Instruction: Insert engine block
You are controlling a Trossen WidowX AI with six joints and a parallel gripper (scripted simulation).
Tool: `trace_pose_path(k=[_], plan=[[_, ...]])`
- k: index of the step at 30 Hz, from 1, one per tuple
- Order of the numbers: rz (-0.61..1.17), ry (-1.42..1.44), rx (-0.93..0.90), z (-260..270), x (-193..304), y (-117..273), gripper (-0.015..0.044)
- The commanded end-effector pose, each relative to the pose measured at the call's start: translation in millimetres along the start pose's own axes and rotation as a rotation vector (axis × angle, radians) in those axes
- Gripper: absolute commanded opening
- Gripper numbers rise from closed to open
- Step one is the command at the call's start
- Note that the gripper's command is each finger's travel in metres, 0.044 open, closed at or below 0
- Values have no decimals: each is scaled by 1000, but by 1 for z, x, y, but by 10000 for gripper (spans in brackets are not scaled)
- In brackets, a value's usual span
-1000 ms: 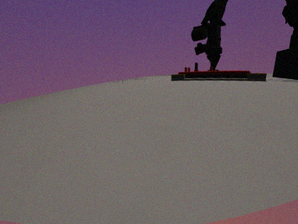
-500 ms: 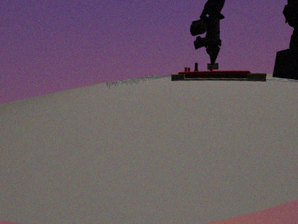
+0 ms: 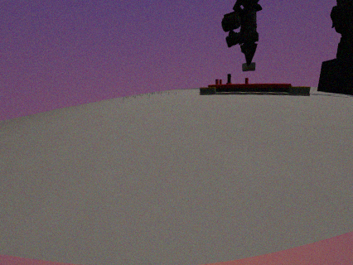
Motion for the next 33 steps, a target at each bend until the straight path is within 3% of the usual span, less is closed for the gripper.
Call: trace_pose_path(k=[1,15,33], plan=[[-10,3,7,0,1,14,0],[-10,27,7,3,5,47,0],[-10,647,8,36,-17,33,0]])
Point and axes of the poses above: the point midway between the two fingers, 35 mm back from their tips, its own y axis back along the fingers, its own z axis across the jaws, x = y × z, the point moved 7 cm from there along y, back along the fingers, and after that the axes turned 3 degrees about y, right-handed, at the moved point
